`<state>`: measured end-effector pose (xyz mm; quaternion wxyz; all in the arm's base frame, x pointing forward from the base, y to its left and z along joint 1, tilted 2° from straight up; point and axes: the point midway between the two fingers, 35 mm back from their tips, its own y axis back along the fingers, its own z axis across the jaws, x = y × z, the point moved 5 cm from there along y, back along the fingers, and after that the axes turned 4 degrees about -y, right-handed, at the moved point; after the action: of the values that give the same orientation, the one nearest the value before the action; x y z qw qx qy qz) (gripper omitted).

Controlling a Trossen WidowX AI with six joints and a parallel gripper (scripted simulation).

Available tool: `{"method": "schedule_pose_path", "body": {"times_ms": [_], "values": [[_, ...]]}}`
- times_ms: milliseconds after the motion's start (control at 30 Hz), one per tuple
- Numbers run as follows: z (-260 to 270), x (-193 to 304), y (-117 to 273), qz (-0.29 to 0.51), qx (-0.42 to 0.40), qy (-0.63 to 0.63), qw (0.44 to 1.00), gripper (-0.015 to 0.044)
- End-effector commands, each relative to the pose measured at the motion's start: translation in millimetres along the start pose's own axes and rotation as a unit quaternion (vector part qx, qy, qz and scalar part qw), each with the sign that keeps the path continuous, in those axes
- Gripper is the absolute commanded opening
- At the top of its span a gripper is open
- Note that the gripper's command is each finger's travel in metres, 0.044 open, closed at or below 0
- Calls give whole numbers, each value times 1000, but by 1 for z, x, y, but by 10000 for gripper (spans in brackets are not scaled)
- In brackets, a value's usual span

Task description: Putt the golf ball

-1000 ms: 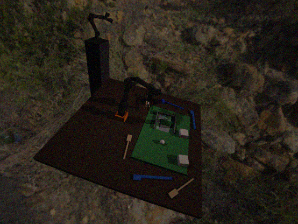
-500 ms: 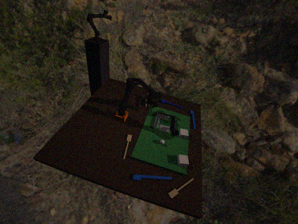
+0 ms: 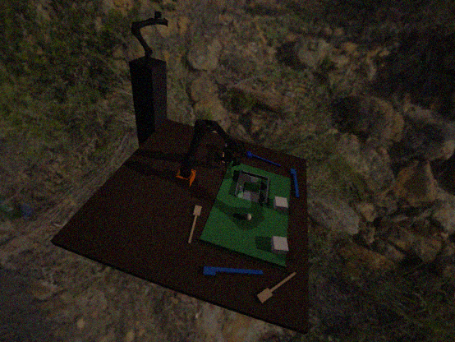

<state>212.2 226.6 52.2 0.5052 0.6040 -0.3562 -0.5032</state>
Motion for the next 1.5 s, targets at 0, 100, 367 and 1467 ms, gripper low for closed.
{"method": "schedule_pose_path", "body": {"times_ms": [0,100,367,1467], "values": [[1,3,-7,-1,-2,-3,1000,440],[2,4,-11,-1,-3,-3,1000,440],[0,2,-8,0,-1,0,1000,282],[1,-23,84,0,-2,-1,1000,0]]}}
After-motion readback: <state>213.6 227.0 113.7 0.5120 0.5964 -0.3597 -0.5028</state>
